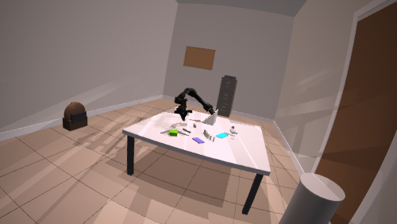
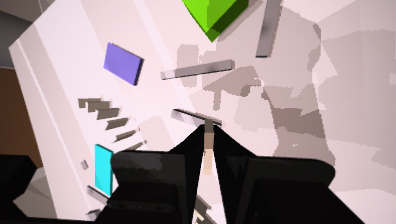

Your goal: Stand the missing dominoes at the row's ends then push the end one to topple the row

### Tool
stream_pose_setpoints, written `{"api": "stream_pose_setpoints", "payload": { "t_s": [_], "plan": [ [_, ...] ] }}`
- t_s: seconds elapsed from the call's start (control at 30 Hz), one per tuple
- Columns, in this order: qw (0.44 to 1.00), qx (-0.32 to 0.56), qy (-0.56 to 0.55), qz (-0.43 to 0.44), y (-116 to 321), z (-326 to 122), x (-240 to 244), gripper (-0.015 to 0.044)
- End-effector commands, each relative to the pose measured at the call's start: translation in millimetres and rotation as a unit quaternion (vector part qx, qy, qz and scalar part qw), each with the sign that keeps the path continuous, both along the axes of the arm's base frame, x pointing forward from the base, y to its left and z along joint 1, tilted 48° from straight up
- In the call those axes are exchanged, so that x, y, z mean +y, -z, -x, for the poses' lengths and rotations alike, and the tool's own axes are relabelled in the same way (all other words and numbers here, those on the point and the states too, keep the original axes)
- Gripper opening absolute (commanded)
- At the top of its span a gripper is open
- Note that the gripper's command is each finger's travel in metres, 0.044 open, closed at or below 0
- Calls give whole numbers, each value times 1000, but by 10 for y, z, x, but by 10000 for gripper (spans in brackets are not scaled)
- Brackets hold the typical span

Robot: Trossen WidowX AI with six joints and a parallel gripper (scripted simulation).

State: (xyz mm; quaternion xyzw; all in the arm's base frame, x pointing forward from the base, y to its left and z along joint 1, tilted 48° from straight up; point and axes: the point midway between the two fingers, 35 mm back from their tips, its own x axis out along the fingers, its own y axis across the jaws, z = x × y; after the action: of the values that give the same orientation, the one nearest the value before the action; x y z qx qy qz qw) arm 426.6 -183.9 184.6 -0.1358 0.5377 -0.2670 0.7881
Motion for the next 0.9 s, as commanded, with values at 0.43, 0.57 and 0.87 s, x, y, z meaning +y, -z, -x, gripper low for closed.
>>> {"api": "stream_pose_setpoints", "payload": {
  "t_s": [0.43,0.57,0.87],
  "plan": [
    [991,-108,-70,-22,128,-152,-156,21],
    [987,-134,-88,-21,136,-171,-189,21],
    [972,-192,-133,-10,124,-181,-250,21]
  ]
}}
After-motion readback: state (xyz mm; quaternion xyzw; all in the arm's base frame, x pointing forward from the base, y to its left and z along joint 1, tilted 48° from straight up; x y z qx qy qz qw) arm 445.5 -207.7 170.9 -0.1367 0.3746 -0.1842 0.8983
